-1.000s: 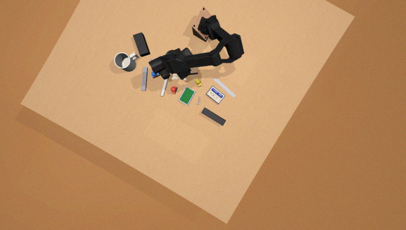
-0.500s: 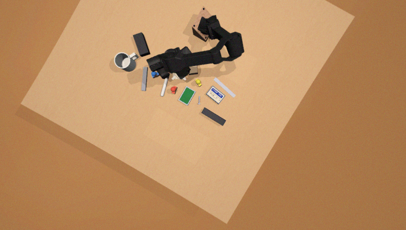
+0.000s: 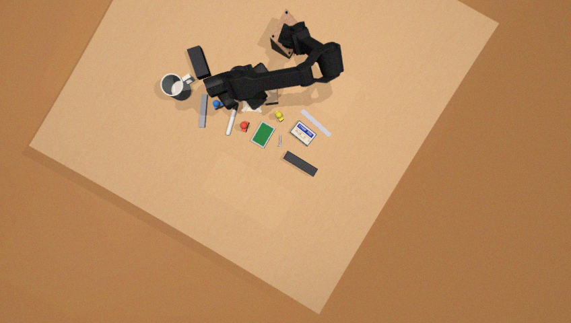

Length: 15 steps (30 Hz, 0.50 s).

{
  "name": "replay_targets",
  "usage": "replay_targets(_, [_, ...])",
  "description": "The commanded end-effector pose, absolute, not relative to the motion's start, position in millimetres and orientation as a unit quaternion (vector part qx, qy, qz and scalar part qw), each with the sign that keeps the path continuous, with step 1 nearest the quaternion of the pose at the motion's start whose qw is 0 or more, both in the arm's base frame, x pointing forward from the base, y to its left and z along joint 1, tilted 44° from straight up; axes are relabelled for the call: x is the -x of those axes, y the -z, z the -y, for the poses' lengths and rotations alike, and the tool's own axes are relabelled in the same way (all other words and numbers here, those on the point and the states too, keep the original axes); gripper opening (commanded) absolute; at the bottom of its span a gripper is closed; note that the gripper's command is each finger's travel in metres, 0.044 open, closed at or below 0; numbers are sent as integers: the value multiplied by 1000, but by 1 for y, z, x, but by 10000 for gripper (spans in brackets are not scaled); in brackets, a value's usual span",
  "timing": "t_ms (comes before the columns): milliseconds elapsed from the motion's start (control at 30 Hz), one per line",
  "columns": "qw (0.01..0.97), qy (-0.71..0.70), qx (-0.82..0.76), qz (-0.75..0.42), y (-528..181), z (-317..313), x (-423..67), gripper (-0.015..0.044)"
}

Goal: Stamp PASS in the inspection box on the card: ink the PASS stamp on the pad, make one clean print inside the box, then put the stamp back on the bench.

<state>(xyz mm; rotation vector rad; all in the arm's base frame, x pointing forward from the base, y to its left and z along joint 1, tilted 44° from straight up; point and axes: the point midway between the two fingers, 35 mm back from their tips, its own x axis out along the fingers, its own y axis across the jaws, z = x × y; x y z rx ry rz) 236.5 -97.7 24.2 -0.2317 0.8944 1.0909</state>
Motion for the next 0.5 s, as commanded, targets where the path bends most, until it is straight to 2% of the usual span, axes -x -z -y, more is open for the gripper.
replay_targets(0, [755, -499, 110, -411, -29, 104, -235, 0])
replay_targets(233, [755, -500, 109, -411, -35, 110, -233, 0])
replay_targets(467, [754, -498, 112, -413, -9, 139, -219, 0])
